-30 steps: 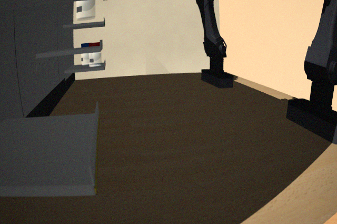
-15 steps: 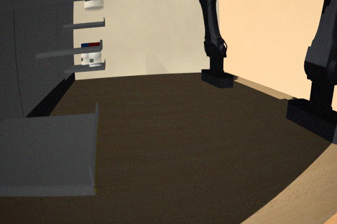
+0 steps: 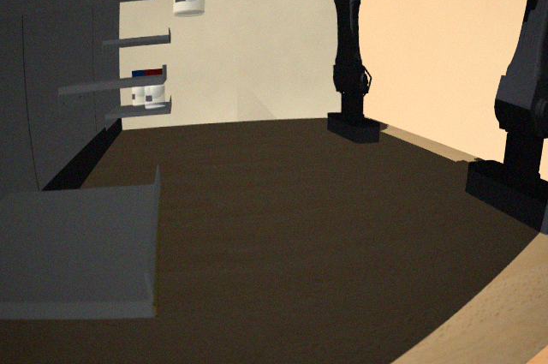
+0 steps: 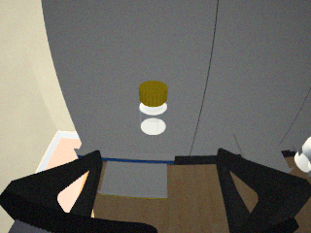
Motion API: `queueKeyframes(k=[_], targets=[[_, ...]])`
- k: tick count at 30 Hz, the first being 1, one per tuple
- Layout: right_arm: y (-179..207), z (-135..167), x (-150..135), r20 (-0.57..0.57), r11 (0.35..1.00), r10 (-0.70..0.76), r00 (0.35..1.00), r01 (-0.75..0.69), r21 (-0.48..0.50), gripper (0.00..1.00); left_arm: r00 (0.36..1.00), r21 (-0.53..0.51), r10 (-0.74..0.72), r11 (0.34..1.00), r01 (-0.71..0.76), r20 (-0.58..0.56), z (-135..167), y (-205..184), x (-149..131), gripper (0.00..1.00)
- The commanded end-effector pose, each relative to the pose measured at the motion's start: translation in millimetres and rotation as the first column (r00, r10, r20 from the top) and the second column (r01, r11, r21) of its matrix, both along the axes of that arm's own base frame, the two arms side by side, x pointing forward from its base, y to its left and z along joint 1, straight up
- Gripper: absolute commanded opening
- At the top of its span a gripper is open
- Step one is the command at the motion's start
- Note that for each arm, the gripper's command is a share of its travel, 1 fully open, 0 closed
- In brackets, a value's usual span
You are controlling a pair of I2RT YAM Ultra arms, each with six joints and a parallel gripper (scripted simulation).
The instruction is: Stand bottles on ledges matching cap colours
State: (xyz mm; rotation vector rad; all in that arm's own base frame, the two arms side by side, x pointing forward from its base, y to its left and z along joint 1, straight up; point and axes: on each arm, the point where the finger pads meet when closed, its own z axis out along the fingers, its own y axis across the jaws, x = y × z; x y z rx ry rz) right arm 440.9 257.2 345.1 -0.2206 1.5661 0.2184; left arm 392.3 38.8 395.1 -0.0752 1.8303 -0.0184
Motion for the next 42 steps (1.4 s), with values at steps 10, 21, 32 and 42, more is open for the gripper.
queueKeyframes(k=[10, 21, 32, 42], targets=[[-14.4, 28.8, -32.1, 0.059, 0.998, -0.028, 0.998, 0.025, 0.05, 0.5, 1.0, 0.003, 0.001, 1.0, -0.001, 0.008, 6.8, 0.5, -2.4, 1.0], [-24.7, 11.1, -29.5, 0.022, 0.998, -0.065, 0.998, 0.065, 0.017, 0.5, 0.999, 0.02, 0.008, 1.0, -0.009, 0.054, 15.9, 3.4, 5.1, 0.81], [-24.8, 7.2, -29.6, -0.031, 0.997, -0.066, 0.997, 0.065, -0.033, 0.5, 0.959, 0.065, 0.023, 0.997, -0.044, 0.284, -14.3, 13.2, 106.3, 0.81], [-62.3, 44.7, -32.7, -0.035, 0.994, 0.107, 0.994, -0.108, -0.03, 0.5, 0.954, 0.07, 0.028, 0.996, -0.051, 0.298, -70.9, 13.6, 142.3, 0.81]])
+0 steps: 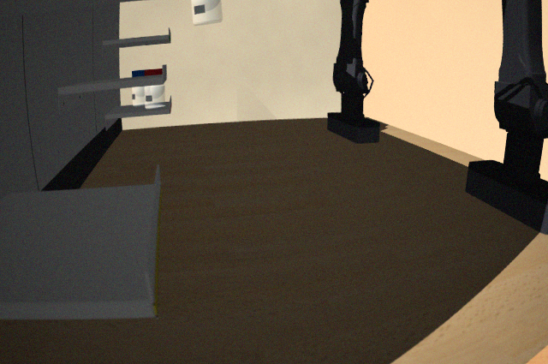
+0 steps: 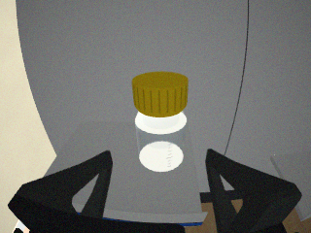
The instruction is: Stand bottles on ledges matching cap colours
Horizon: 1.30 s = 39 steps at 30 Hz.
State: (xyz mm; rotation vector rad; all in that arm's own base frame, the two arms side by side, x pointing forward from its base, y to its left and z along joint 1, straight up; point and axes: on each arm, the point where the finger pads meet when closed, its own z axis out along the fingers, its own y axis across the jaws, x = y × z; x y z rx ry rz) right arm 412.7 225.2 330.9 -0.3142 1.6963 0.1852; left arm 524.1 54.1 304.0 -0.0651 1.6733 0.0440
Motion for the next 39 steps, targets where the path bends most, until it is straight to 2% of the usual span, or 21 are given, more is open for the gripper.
queueKeyframes(k=[1, 8, 10, 12, 18, 22, 32, 39], targets=[[-35.8, 60.6, -7.6, 0.086, 0.992, 0.098, 0.991, -0.104, 0.066, 0.5, 0.99, 0.027, 0.005, 1.0, -0.009, 0.142, 14.6, -1.8, 12.7, 0.81], [-115.0, 71.4, 3.6, 0.099, 0.993, 0.096, 0.991, -0.101, 0.056, 0.5, 0.993, 0.024, 0.004, 1.0, -0.007, 0.121, -1.1, -1.8, 18.1, 0.81], [-115.0, 71.4, 3.6, 0.099, 0.993, 0.096, 0.991, -0.101, 0.056, 0.5, 0.993, 0.024, 0.004, 1.0, -0.007, 0.121, -1.1, -1.8, 18.1, 0.81], [-153.1, 67.1, 15.8, 0.09, 0.997, 0.051, 0.995, -0.056, 0.052, 0.5, 0.991, 0.025, 0.0, 1.0, -0.003, 0.13, 3.9, -2.9, 17.0, 0.81], [-236.6, 69.3, 24.9, 0.086, 0.999, -0.015, 0.996, 0.011, 0.039, 0.5, 0.992, 0.024, -0.001, 1.0, -0.002, 0.126, 1.4, -3.1, 17.1, 0.81], [-273.2, 69.7, 28.2, 0.081, 0.998, -0.049, 0.996, 0.046, 0.034, 0.5, 0.993, 0.023, -0.001, 1.0, -0.002, 0.118, -0.5, -3.1, 17.1, 0.81], [-300.2, 77.6, 29.7, 0.099, 0.994, -0.104, 0.99, 0.101, 0.036, 0.5, 0.993, 0.018, 0.002, 1.0, -0.004, 0.119, 0.9, -0.8, 17.4, 0.81], [-311.6, 74.3, 29.9, 0.119, 0.952, -0.305, 0.945, 0.298, 0.073, 0.5, 0.993, 0.018, 0.002, 1.0, -0.004, 0.119, 0.9, -0.8, 17.4, 0.81]])
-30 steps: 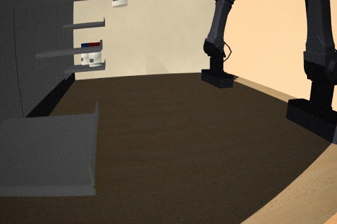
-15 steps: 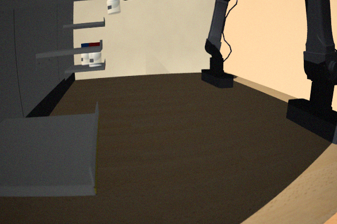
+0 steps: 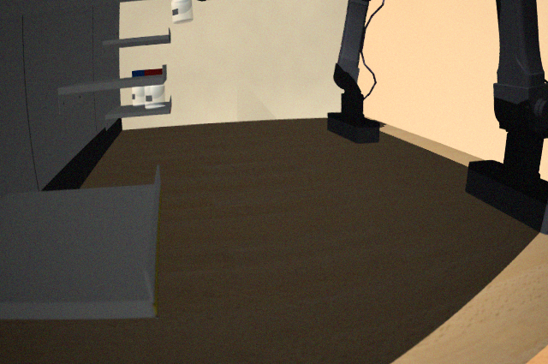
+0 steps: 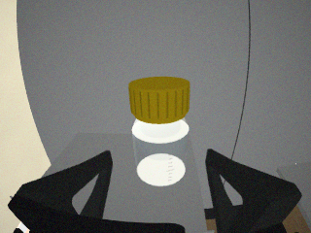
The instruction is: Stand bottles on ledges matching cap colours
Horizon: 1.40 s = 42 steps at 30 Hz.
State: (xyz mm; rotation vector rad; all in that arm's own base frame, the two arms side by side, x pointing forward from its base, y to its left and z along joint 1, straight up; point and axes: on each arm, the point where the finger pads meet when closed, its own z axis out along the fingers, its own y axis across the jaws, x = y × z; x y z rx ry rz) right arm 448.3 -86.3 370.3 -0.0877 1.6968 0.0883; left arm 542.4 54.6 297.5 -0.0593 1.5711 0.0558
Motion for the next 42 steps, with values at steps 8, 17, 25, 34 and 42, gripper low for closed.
queueKeyframes(k=[8, 17, 25, 34, 42], targets=[[8.7, 35.1, -8.4, 0.137, 0.98, -0.196, 0.971, 0.198, 0.001, 0.5, 1.0, 0.004, -0.001, 1.0, 0.001, 0.017, 7.3, -1.3, -1.0, 0.81], [17.2, 20.8, -7.6, 0.115, 0.983, -0.183, 0.976, 0.184, -0.004, 0.5, 1.0, 0.004, -0.001, 1.0, 0.001, 0.017, 7.3, -1.3, -1.0, 0.81], [17.2, 23.9, -7.9, 0.12, 0.983, -0.183, 0.976, 0.184, -0.004, 0.5, 1.0, 0.004, -0.001, 1.0, 0.001, 0.013, 6.6, -3.4, 5.5, 0.81], [20.6, 57.1, -14.0, 0.118, 0.983, -0.183, 0.976, 0.184, -0.004, 0.5, 1.0, 0.003, 0.0, 1.0, 0.0, 0.007, 5.0, -2.7, 19.2, 0.81], [19.9, 60.9, -10.8, 0.139, 0.983, -0.183, 0.973, 0.185, -0.006, 0.5, 1.0, 0.003, -0.002, 1.0, 0.002, 0.007, 5.1, -2.5, 28.0, 0.81]])
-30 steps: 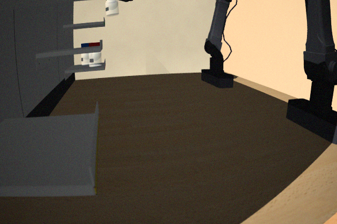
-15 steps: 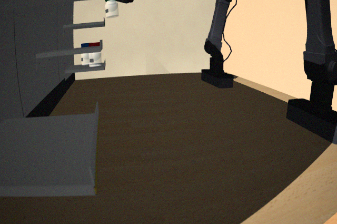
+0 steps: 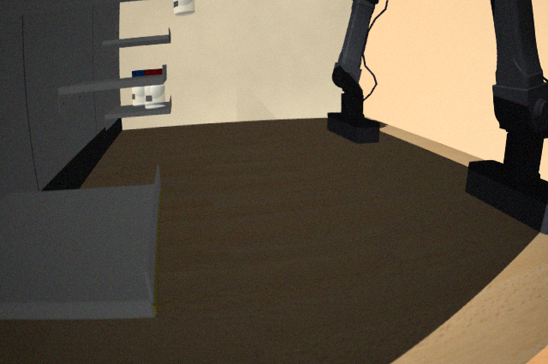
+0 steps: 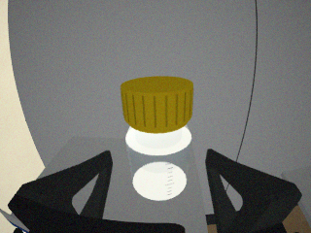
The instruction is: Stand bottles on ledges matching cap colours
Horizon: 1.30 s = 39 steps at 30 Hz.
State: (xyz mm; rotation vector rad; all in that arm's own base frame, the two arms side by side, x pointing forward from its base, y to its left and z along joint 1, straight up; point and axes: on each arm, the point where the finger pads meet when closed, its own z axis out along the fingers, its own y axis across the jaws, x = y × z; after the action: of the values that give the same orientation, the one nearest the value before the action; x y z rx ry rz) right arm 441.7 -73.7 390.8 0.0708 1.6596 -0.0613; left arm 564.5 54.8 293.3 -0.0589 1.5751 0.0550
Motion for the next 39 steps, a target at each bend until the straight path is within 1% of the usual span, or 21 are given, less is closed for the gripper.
queueKeyframes(k=[1, 3, 4, 10, 11, 12, 14, 17, 18, 20, 21, 22, 23, 27, 28, 32, 33, 35, 36, 38, 39], targets=[[7.2, 41.0, -3.7, 0.102, 1.0, 0.008, 0.995, -0.005, -0.025, 0.5, 1.0, 0.003, -0.001, 1.0, 0.001, 0.011, 9.4, -2.6, 7.5, 0.81], [6.9, 42.4, -1.6, 0.109, 1.0, 0.006, 0.994, -0.004, -0.027, 0.5, 1.0, 0.003, -0.002, 1.0, 0.002, 0.011, 9.4, -2.7, 10.5, 0.81], [6.1, 39.1, 3.0, 0.104, 1.0, 0.006, 0.995, -0.003, -0.026, 0.5, 1.0, 0.003, -0.002, 1.0, 0.002, 0.011, 9.5, -2.7, 12.0, 0.81], [5.1, 41.6, 22.8, 0.132, 0.999, 0.004, 0.991, 0.001, -0.034, 0.5, 1.0, 0.003, -0.001, 1.0, 0.001, 0.011, 9.6, -2.1, 21.1, 0.81], [7.1, 34.8, 24.3, 0.106, 1.0, 0.015, 0.994, -0.012, -0.028, 0.5, 1.0, 0.003, -0.002, 1.0, 0.002, 0.011, 9.6, -2.1, 22.2, 0.81], [5.2, 39.8, 26.9, 0.129, 0.999, 0.005, 0.992, -0.001, -0.033, 0.5, 1.0, 0.003, -0.002, 1.0, 0.002, 0.011, 9.6, -2.0, 23.5, 0.81], [5.2, 39.8, 26.9, 0.129, 0.999, 0.005, 0.992, -0.001, -0.033, 0.5, 1.0, 0.003, -0.002, 1.0, 0.002, 0.011, 9.6, -2.0, 23.5, 0.81], [4.6, 40.6, 41.7, 0.145, 0.999, 0.005, 0.989, 0.001, -0.039, 0.5, 1.0, 0.003, -0.001, 1.0, 0.001, 0.011, 9.7, -1.6, 28.6, 0.81], [6.6, 33.7, 43.5, 0.119, 0.999, 0.016, 0.993, -0.012, -0.034, 0.5, 1.0, 0.003, -0.001, 1.0, 0.001, 0.011, 9.7, -1.5, 29.8, 0.81], [4.6, 39.0, 51.0, 0.147, 0.999, 0.006, 0.989, 0.0, -0.041, 0.5, 1.0, 0.003, -0.002, 1.0, 0.002, 0.011, 9.7, -1.6, 30.7, 0.81], [4.5, 38.7, 55.7, 0.15, 0.999, 0.006, 0.989, 0.0, -0.042, 0.5, 1.0, 0.003, -0.002, 1.0, 0.002, 0.011, 9.7, -1.6, 30.8, 0.81], [6.3, 32.6, 57.4, 0.127, 0.999, 0.017, 0.992, -0.012, -0.037, 0.5, 1.0, 0.003, -0.002, 1.0, 0.002, 0.011, 9.7, -1.6, 30.8, 0.81], [4.6, 36.8, 59.6, 0.146, 0.999, 0.008, 0.989, -0.002, -0.041, 0.5, 1.0, 0.003, -0.002, 1.0, 0.002, 0.011, 9.7, -1.6, 30.8, 0.81], [4.3, 35.3, 73.5, 0.153, 0.999, 0.009, 0.988, -0.002, -0.042, 0.5, 1.0, 0.004, -0.002, 1.0, 0.002, 0.015, 12.0, -1.6, 30.1, 0.81], [4.4, 34.6, 75.8, 0.152, 0.999, 0.009, 0.988, -0.003, -0.042, 0.5, 1.0, 0.004, -0.002, 1.0, 0.002, 0.015, 12.0, -1.6, 30.1, 0.72], [4.4, 33.6, 79.0, 0.151, 0.999, 0.01, 0.989, -0.004, -0.042, 0.5, 1.0, 0.004, -0.002, 1.0, 0.002, 0.016, 12.6, -1.1, 29.7, 0.72], [4.4, 32.9, 80.5, 0.149, 0.999, 0.011, 0.989, -0.004, -0.042, 0.5, 1.0, 0.004, -0.002, 1.0, 0.002, 0.017, 13.0, -0.4, 29.5, 0.68], [4.8, 32.5, 81.2, 0.148, 0.999, 0.013, 0.989, -0.007, -0.042, 0.5, 1.0, 0.004, -0.002, 1.0, 0.002, 0.019, 13.9, 0.3, 29.0, 0.68], [5.0, 34.0, 80.3, 0.151, 0.999, 0.013, 0.988, -0.007, -0.042, 0.5, 1.0, 0.004, -0.002, 1.0, 0.002, 0.019, 13.9, 0.3, 29.0, 0.64], [5.3, 37.1, 78.4, 0.157, 0.999, 0.013, 0.987, -0.006, -0.043, 0.5, 1.0, 0.003, -0.001, 1.0, 0.001, 0.009, 9.6, 1.6, 27.6, 0.64], [5.3, 37.1, 78.4, 0.157, 0.999, 0.013, 0.987, -0.006, -0.043, 0.5, 1.0, 0.003, -0.001, 1.0, 0.001, 0.009, 9.6, 1.6, 27.6, 0.6]])
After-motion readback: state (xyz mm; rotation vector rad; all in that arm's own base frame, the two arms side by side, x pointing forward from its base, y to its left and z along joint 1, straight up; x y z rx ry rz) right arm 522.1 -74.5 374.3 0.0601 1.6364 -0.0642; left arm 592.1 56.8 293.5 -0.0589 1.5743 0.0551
